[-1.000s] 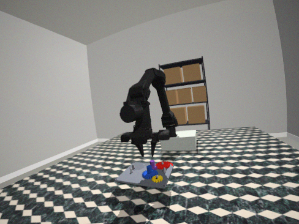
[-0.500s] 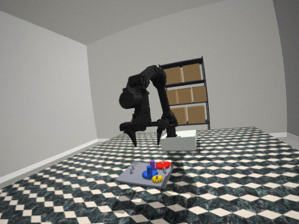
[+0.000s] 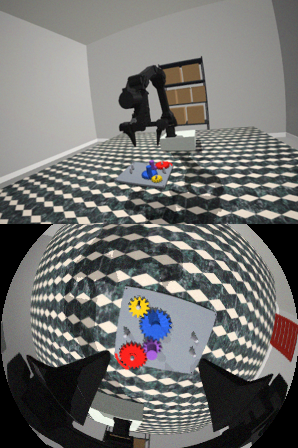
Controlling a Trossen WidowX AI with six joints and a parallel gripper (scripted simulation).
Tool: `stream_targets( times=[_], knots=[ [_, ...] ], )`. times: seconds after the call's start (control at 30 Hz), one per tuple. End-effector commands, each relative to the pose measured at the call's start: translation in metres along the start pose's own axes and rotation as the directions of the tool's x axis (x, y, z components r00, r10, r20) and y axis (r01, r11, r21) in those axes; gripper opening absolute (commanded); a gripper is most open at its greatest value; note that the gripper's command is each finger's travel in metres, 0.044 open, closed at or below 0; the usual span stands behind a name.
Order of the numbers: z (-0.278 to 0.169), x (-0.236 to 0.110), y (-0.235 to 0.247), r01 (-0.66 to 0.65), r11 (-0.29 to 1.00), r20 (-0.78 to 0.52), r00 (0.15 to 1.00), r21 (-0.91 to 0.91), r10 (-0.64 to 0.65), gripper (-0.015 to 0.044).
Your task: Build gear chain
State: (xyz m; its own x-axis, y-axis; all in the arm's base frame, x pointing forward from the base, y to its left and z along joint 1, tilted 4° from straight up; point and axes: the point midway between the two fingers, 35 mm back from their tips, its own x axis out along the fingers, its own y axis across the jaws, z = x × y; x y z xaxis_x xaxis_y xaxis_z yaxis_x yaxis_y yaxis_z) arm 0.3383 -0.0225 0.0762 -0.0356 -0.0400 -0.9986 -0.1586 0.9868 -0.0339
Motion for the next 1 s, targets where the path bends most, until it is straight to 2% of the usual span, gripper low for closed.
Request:
stream_targets(
  times=[0.0, 0.7, 0.97],
  knots=[
    [0.0, 0.0, 0.0, -0.001, 1.0, -0.002, 1.0, 0.004, 0.001, 0.044],
    [0.0, 0.0, 0.002, -0.001, 1.0, -0.003, 1.0, 0.004, 0.001, 0.044],
    [-0.004, -0.011, 0.075, 0.017, 1.0, -0.019, 1.0, 0.018, -0.017, 0.044]
  ],
)
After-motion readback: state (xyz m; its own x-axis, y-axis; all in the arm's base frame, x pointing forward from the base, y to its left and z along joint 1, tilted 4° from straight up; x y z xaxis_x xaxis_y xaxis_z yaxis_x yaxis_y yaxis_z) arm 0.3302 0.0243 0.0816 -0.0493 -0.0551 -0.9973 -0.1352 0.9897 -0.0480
